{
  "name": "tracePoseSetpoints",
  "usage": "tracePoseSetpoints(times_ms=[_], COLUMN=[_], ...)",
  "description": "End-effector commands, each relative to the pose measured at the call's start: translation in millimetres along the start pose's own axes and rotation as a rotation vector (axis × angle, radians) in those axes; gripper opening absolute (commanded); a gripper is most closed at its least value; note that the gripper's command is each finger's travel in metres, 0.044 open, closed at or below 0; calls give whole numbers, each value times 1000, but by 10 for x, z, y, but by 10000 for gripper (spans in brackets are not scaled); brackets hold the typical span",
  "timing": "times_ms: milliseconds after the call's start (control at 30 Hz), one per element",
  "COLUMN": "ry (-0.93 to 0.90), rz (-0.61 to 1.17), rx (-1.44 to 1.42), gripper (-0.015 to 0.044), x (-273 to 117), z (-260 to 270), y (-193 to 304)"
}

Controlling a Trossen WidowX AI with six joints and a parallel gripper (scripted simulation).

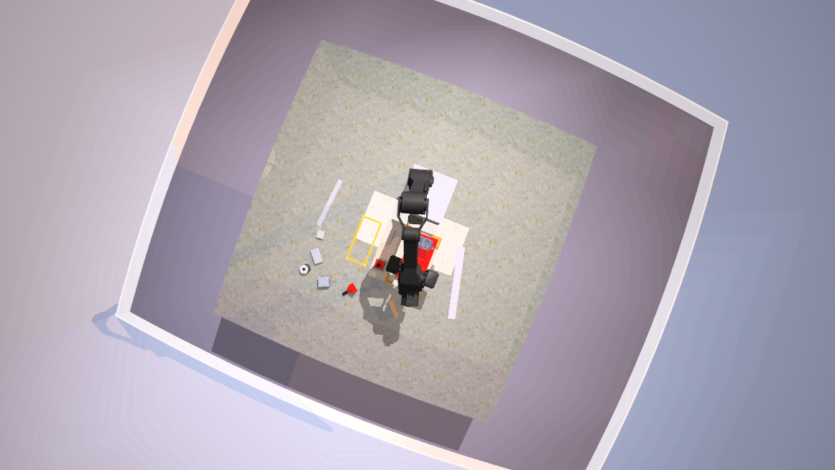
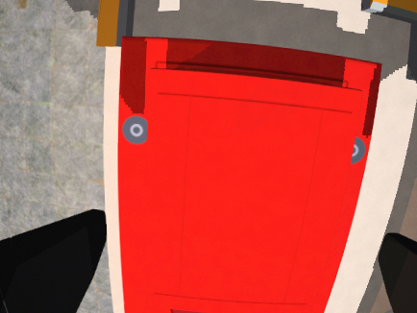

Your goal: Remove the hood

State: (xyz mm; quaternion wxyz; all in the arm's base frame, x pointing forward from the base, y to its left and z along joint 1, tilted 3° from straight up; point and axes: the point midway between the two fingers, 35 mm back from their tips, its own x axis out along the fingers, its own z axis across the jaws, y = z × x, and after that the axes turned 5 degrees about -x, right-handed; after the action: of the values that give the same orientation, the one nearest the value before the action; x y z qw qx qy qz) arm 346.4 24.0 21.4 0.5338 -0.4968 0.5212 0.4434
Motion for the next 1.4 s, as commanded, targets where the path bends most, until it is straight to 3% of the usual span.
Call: tracePoseSetpoints(times_ms=[0,1367], ry=[-3,-3], rz=[4,4], rx=[1,1], gripper=[440,440], x=[31,242], z=[4,9], y=[10,12])
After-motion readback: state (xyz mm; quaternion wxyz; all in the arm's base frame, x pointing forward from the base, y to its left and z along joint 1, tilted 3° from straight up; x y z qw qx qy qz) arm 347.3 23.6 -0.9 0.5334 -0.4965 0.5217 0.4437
